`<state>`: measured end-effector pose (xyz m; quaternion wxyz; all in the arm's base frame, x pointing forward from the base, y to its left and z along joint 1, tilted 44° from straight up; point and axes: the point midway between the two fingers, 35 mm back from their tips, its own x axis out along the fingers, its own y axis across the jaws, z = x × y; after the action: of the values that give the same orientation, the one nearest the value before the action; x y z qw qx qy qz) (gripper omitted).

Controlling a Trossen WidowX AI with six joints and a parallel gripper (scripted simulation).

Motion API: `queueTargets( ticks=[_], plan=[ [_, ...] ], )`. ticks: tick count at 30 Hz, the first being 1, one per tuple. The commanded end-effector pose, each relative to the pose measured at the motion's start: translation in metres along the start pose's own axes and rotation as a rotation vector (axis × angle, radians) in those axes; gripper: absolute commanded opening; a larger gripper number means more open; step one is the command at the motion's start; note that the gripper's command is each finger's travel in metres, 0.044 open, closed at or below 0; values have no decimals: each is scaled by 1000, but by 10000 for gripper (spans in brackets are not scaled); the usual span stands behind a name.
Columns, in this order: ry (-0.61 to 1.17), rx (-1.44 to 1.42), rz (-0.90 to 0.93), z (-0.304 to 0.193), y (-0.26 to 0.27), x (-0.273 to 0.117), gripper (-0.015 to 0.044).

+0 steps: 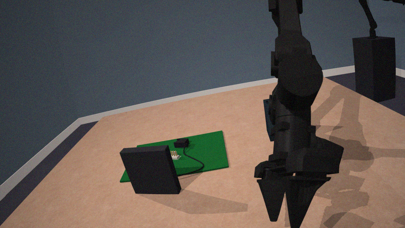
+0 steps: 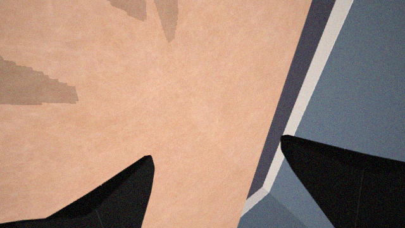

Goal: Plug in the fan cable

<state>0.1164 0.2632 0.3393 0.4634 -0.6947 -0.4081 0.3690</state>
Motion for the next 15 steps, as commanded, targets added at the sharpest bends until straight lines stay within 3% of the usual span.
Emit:
queueTargets(
  ticks=[1, 4, 12, 15],
  plan=[
    [0, 0, 0, 0, 0, 0, 426],
    [0, 0, 0, 0, 0, 0, 440],
    [72, 330, 85, -27, 20, 16, 230],
    [139, 538, 124, -48, 34, 23, 210]
  ],
)
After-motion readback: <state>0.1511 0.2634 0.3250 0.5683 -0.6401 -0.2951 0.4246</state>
